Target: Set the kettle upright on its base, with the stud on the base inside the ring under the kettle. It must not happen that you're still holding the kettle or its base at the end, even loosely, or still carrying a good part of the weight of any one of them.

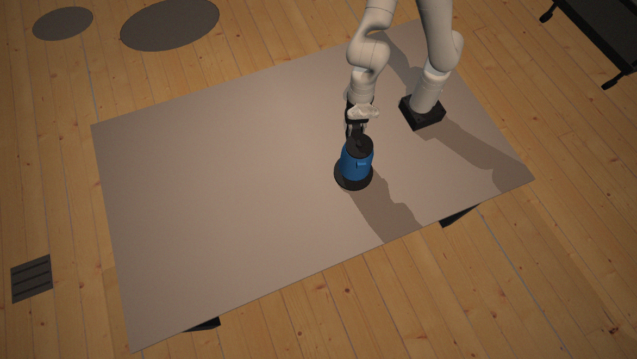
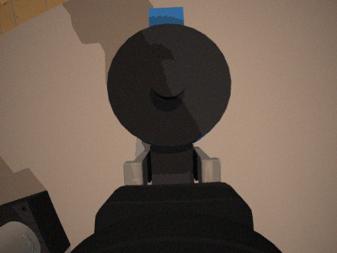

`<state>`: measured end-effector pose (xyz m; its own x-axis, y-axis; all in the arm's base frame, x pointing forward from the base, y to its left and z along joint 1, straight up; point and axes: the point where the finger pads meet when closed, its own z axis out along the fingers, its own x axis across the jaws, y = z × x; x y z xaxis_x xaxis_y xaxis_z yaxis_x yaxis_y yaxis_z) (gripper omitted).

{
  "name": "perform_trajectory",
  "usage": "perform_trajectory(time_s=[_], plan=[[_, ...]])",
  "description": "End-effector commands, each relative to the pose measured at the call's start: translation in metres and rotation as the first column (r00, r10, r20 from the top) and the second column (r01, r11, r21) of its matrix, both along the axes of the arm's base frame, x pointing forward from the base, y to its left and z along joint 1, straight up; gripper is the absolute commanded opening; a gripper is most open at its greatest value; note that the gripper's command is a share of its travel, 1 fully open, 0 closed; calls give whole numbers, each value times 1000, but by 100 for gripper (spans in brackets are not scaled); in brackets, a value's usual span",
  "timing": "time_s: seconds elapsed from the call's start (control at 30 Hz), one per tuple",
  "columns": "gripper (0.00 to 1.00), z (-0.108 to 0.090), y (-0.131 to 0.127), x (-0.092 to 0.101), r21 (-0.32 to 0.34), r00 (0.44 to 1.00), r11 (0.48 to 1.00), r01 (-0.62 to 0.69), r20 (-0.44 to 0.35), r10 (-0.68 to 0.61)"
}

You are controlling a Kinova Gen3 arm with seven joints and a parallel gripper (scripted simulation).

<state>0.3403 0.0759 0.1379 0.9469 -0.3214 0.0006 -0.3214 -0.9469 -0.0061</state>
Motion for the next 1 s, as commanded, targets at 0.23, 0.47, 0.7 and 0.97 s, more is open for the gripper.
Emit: perform_trajectory(time_s=[0.23, 0.47, 0.7, 0.97], plan=[[0, 0, 0, 0, 0, 1000, 1000, 0, 1, 0], [0, 0, 0, 0, 0, 1000, 1000, 0, 1, 0], [0, 0, 0, 0, 0, 1000, 1000, 0, 1, 0], [0, -11, 0, 0, 0, 1000, 1000, 0, 1, 0]])
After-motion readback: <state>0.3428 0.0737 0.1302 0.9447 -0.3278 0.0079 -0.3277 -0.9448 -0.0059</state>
